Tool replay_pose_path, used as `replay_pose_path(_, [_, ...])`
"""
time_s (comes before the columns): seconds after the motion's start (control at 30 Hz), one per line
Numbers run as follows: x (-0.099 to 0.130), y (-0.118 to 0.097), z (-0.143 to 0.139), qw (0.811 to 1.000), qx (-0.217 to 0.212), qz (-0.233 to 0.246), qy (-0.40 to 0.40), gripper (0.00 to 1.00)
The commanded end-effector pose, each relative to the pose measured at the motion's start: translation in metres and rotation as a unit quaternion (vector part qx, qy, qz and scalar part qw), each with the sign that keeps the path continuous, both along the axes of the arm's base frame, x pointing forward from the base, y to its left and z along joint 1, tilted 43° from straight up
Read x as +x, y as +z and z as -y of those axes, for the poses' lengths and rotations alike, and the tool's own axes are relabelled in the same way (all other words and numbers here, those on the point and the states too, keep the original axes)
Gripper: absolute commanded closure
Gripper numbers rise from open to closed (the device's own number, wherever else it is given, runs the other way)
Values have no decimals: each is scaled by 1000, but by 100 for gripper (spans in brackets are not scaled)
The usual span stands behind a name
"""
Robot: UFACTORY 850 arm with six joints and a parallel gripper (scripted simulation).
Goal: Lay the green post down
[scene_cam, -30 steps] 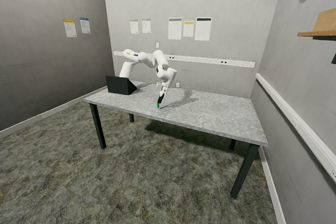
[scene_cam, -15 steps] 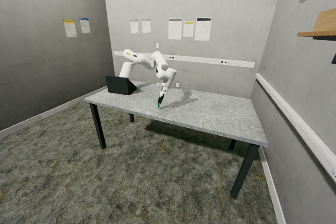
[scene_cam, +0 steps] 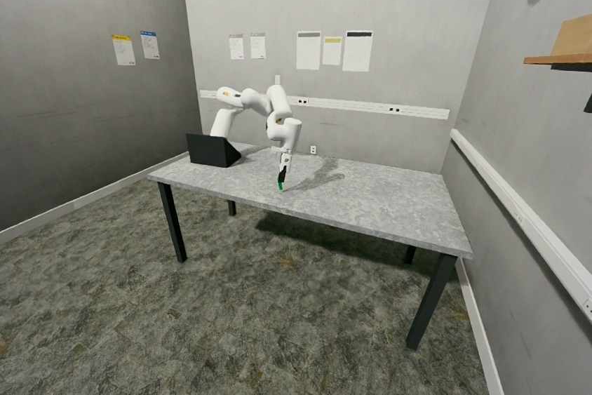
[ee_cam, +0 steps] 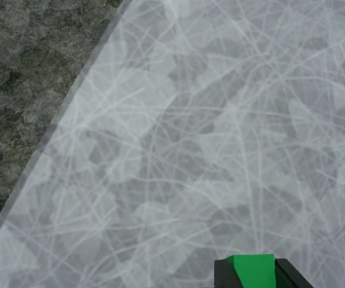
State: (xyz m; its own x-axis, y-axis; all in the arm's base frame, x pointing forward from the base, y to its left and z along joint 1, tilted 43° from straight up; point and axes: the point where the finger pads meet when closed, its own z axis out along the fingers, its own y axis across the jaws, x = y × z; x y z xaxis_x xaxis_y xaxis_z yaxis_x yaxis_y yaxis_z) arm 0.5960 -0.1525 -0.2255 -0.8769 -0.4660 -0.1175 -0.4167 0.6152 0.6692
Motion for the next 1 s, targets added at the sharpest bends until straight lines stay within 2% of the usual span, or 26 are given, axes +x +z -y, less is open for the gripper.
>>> replay_pose_path(0.0, [-7,2,4,999,-10,35,-27,85])
replay_pose_path(0.43, [-8,2,5,999,-8,37,-28,85])
replay_pose_path(0.6, [-10,1,3,995,23,73,-64,85])
replay_pose_path(0.67, [-10,1,3,995,23,73,-64,85])
replay_pose_path(0.83, [-11,1,6,986,45,117,-110,85])
replay_pose_path(0.97, [-18,-1,9,986,46,118,-111,85])
